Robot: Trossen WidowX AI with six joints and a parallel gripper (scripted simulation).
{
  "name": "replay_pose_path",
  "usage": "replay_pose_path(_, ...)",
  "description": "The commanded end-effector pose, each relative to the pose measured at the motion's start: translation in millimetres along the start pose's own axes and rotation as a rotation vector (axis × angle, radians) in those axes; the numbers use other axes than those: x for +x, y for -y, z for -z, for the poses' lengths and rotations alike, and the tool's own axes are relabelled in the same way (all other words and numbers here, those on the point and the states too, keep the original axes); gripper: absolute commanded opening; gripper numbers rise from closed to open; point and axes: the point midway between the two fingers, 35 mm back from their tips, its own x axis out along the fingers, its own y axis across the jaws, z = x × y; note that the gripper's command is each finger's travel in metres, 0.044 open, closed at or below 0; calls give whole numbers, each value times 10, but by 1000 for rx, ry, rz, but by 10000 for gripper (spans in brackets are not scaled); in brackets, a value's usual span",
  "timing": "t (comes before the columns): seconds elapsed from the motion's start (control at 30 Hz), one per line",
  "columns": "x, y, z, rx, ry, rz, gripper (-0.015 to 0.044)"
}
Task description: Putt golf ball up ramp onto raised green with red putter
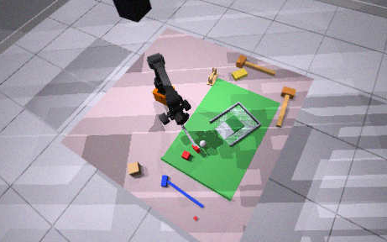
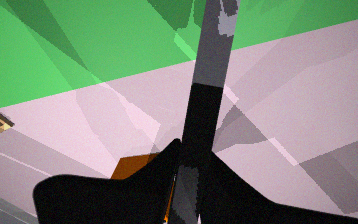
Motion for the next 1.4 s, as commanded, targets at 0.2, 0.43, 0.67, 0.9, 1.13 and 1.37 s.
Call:
replay_pose_path(0.2,157,6,-38,4,-2,4,0)
replay_pose_path(0.43,198,0,-44,0,-3,0,0)
replay_pose_path(0.67,198,0,-44,0,-3,0,0)
replay_pose_path(0.9,217,152,-51,3,-2,4,0)
replay_pose_path(1.13,226,194,-39,11,-6,1,0)
replay_pose_path(1.37,209,-444,-117,7,2,-1,0)
